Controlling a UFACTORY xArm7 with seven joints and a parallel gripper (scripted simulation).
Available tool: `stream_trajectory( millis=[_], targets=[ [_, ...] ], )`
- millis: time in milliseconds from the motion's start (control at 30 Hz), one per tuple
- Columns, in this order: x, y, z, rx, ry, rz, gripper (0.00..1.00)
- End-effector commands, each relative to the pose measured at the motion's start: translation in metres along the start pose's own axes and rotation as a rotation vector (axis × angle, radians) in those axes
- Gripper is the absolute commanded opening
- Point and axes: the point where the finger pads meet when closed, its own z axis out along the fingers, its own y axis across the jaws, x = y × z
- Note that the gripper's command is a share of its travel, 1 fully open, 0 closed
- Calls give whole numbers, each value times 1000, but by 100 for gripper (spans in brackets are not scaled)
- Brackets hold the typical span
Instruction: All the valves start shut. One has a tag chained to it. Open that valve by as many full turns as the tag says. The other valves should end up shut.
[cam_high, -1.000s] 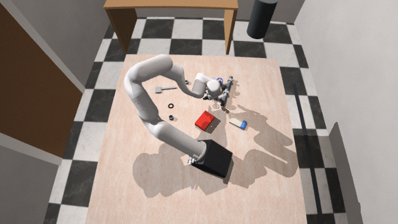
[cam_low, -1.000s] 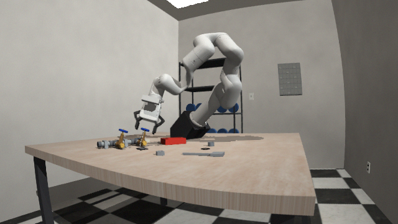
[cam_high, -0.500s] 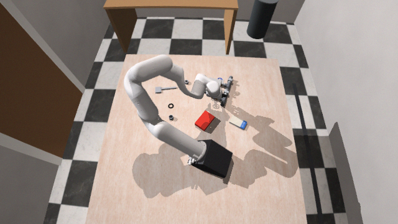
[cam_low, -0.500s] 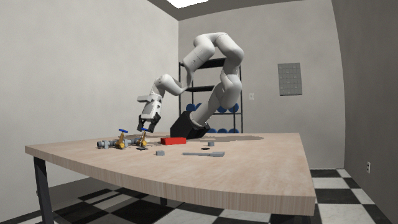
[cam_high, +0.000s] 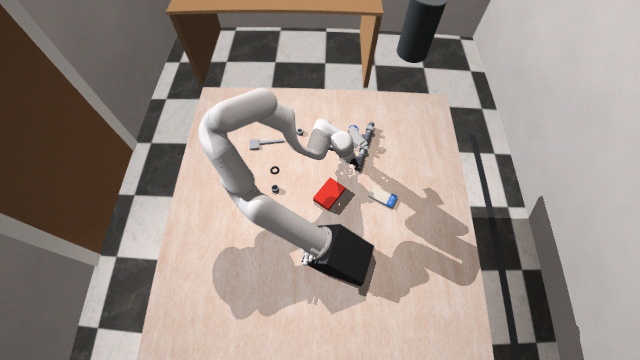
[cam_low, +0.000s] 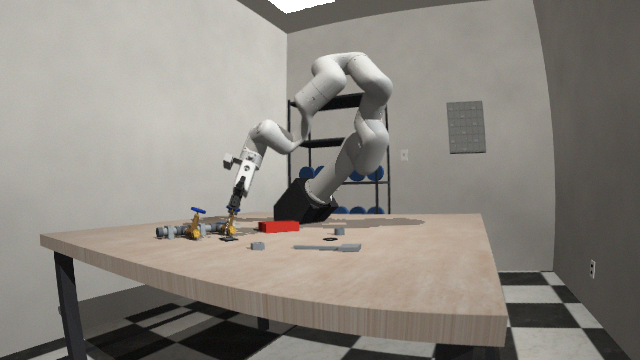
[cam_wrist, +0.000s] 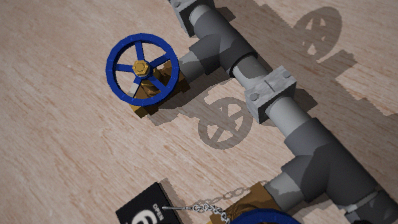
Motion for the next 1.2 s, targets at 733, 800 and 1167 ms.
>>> stream_trajectory(
  millis=[733,800,1167],
  targets=[
    [2,0,-1,-64,-51,579,0],
    [2,0,-1,-64,-51,579,0],
    [2,0,-1,-64,-51,579,0]
  ],
)
